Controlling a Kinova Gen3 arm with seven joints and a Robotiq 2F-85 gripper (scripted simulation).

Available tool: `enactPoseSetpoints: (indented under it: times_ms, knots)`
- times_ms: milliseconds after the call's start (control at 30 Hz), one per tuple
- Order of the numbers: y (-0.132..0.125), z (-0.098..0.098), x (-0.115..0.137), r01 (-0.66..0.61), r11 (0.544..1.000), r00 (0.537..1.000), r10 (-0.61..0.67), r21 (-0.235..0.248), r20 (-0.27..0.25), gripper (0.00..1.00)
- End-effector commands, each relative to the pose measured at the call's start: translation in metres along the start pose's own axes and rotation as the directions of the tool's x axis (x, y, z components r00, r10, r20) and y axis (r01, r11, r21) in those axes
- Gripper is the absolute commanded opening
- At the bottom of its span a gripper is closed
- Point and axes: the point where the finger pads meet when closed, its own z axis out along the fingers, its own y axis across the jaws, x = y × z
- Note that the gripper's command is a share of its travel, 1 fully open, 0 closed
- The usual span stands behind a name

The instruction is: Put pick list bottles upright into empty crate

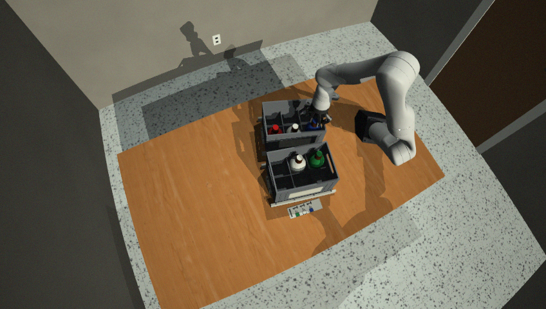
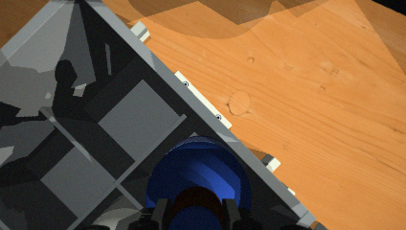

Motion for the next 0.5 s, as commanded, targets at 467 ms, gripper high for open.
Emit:
enactPoseSetpoints:
  times_ms: [467]
  knots:
    - [-0.003,-0.033,0.002,-0.008,1.0,1.0,0.008,0.012,-0.005,0.1]
